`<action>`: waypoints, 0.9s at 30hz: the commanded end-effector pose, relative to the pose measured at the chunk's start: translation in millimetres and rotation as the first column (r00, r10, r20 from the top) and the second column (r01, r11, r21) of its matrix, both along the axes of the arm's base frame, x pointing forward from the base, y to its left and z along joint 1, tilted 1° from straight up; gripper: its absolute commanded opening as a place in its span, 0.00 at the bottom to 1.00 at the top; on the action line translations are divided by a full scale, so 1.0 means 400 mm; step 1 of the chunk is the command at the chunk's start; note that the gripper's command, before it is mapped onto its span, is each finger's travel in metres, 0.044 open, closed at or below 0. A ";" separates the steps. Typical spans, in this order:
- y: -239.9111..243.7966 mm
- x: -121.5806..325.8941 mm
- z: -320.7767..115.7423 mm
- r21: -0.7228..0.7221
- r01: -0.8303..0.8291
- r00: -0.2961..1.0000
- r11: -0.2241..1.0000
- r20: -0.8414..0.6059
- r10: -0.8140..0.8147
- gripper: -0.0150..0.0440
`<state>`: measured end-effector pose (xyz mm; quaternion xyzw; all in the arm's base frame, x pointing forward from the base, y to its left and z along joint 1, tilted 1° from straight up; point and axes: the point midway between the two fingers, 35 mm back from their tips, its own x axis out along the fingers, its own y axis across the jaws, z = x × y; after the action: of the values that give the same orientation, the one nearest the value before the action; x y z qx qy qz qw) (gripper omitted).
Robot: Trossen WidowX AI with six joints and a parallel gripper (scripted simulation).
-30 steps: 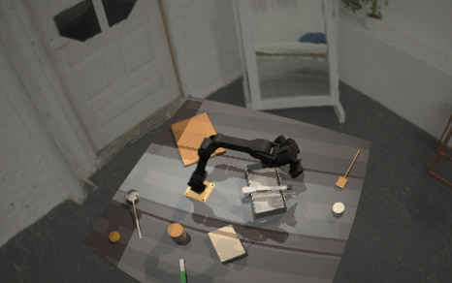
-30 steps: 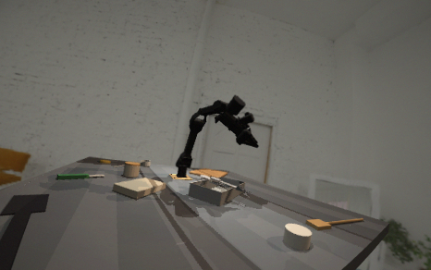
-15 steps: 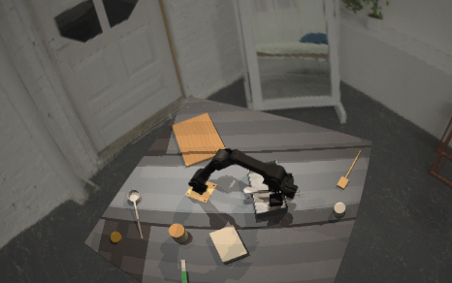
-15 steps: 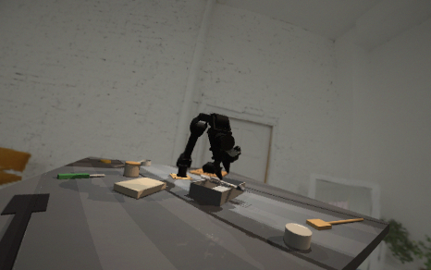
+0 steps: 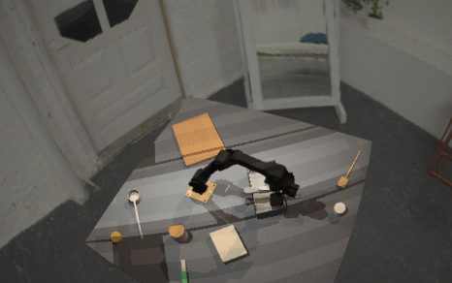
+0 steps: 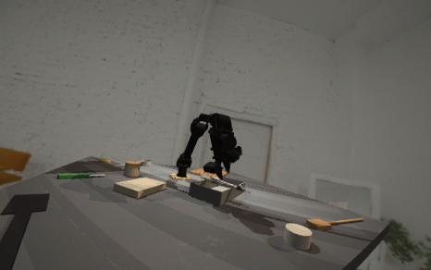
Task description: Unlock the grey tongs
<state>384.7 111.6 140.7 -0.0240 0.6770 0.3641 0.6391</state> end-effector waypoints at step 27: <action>0.050 -0.014 -0.109 -0.008 0.006 1.000 1.000 -0.026 -0.007 0.69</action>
<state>381.2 129.1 101.8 -0.0233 0.6844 0.3608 0.6331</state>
